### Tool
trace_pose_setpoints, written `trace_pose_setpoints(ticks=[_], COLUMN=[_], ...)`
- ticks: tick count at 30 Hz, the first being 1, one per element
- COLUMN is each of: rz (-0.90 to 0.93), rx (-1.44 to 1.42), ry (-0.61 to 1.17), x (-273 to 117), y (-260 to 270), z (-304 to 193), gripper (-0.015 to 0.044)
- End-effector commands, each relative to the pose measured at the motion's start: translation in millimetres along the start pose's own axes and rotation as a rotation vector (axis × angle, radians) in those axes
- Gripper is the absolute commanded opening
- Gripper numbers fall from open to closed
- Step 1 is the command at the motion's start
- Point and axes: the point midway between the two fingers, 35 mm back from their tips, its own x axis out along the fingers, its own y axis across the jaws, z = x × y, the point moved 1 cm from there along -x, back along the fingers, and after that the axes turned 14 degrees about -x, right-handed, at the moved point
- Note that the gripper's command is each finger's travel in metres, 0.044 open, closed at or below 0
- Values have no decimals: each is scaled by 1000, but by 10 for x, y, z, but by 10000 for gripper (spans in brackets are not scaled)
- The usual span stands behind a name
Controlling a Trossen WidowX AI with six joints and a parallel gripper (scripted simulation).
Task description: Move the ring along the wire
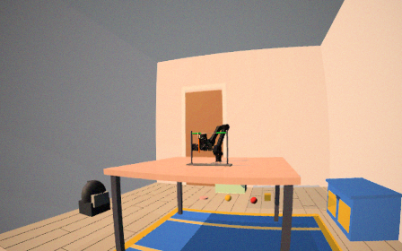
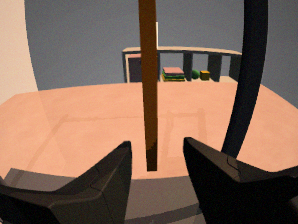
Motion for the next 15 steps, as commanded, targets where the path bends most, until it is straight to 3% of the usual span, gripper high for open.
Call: trace_pose_setpoints(ticks=[1,15], rz=[-1,-1], rx=[8,9], ry=[4,1], x=[75,288], y=[-4,12], z=[-9,-15], gripper=[160,160])
